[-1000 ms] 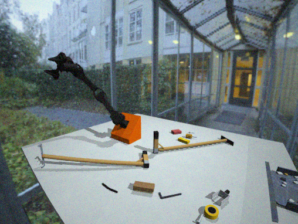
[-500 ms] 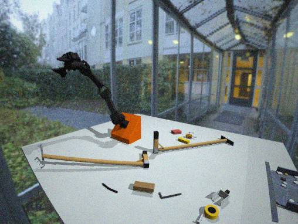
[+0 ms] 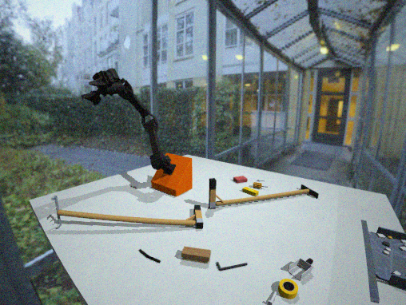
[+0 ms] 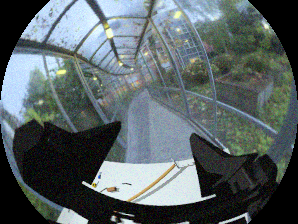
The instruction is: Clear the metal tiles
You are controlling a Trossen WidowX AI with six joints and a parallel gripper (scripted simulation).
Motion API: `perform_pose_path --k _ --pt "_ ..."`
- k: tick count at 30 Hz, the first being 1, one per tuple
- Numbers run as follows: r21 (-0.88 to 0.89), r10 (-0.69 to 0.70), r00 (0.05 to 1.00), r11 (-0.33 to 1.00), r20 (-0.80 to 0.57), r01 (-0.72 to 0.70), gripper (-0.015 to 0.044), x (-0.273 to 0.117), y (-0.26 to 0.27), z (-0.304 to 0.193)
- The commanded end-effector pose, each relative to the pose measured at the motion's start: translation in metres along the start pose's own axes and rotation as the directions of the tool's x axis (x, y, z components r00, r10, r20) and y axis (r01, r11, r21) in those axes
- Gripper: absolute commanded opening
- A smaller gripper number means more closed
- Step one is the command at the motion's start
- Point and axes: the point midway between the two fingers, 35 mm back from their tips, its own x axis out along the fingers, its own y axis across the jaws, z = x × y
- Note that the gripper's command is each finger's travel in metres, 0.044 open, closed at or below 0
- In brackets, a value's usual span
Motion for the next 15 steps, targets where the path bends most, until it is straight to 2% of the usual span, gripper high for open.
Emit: perform_pose_path --k 1,15 --pt "-0.016 -0.012 1.000 1.000 -0.025 0.012 0.0440 -0.006 0.007 -0.010" --pt "-0.078 -0.088 0.989 0.994 -0.117 0.079 0.0440 -0.028 0.028 -0.050"
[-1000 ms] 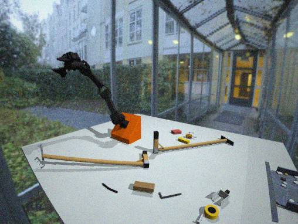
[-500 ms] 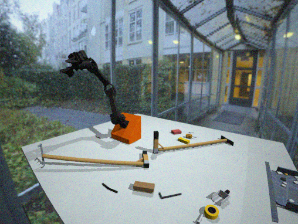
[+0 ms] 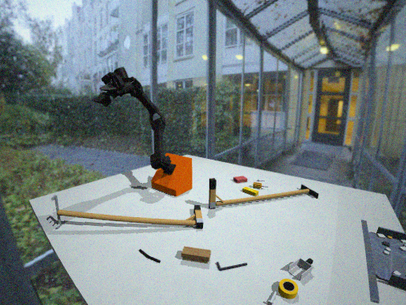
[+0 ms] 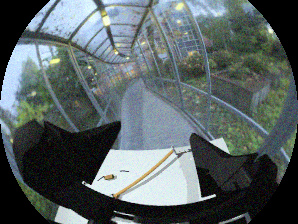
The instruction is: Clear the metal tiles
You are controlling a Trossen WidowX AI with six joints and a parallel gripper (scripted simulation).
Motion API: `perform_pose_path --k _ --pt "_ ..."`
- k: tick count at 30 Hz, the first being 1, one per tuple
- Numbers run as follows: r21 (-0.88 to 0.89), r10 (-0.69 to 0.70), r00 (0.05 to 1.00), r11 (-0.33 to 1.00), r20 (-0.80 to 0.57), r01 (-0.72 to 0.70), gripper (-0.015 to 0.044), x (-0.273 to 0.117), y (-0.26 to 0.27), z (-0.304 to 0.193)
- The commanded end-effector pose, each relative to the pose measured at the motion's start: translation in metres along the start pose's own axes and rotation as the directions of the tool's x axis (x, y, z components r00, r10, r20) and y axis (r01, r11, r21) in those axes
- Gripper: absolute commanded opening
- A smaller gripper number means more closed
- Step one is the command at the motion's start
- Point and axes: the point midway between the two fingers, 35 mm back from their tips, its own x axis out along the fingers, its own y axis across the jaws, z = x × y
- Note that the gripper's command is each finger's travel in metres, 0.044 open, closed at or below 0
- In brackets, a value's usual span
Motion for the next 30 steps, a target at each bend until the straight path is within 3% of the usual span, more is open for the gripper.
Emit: perform_pose_path --k 1,30 --pt "-0.009 -0.019 0.999 1.000 -0.027 0.019 0.0440 -0.004 0.005 -0.012" --pt "-0.064 -0.249 0.942 0.969 -0.226 0.240 0.0440 -0.039 0.033 -0.107"
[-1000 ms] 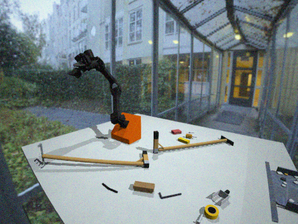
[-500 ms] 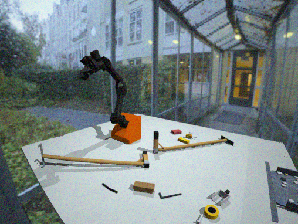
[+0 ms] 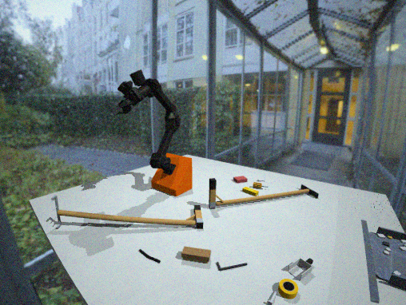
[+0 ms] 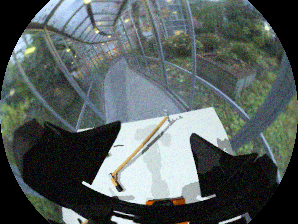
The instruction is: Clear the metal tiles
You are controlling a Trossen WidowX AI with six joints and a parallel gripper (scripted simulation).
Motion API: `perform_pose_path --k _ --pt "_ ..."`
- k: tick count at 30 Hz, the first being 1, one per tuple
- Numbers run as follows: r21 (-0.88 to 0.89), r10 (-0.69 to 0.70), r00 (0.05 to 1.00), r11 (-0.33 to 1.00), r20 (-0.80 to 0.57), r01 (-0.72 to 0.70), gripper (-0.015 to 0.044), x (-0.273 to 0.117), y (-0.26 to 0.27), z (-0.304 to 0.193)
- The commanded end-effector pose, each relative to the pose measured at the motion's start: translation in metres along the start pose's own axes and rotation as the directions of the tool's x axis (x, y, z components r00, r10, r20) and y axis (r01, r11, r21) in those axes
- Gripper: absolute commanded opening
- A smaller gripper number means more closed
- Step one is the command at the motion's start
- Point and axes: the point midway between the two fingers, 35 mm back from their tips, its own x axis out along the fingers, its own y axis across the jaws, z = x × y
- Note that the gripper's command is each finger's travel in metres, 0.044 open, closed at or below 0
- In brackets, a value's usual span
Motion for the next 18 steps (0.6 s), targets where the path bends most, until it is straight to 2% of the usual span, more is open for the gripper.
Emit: perform_pose_path --k 1,18 --pt "0.007 -0.031 0.999 0.999 -0.028 0.031 0.0440 -0.001 0.002 -0.014" --pt "0.016 -0.096 0.992 0.995 -0.088 0.098 0.0440 -0.004 0.003 -0.039"
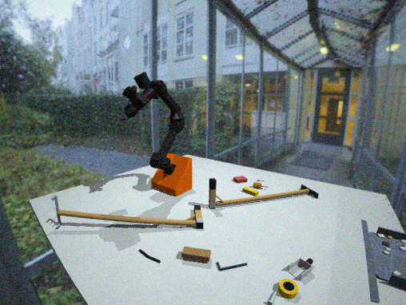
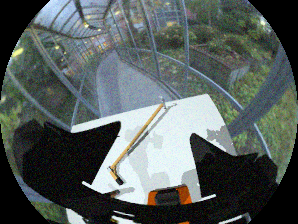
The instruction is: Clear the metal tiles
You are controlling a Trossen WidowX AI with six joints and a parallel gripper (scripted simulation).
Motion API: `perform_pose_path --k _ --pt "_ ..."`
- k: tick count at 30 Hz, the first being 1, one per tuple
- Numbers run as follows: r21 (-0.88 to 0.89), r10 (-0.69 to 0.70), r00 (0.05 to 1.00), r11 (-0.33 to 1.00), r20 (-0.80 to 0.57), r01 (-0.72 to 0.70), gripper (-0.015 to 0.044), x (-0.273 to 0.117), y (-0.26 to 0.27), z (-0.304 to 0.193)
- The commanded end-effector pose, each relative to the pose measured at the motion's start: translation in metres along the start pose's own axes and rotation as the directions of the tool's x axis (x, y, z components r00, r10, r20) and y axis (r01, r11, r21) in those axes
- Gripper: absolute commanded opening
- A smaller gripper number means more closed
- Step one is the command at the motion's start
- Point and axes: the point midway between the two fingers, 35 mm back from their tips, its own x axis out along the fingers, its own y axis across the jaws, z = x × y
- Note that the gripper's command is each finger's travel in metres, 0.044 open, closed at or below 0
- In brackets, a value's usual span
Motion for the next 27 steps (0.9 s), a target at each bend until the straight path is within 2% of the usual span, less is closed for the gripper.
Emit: perform_pose_path --k 1,22,27 --pt "0.005 0.001 1.000 1.000 -0.005 -0.001 0.0440 0.000 0.000 -0.002" --pt "0.005 0.001 1.000 1.000 -0.005 -0.001 0.0440 0.000 0.000 -0.002" --pt "-0.004 0.037 0.999 0.999 0.018 -0.037 0.0440 0.001 -0.001 0.011"
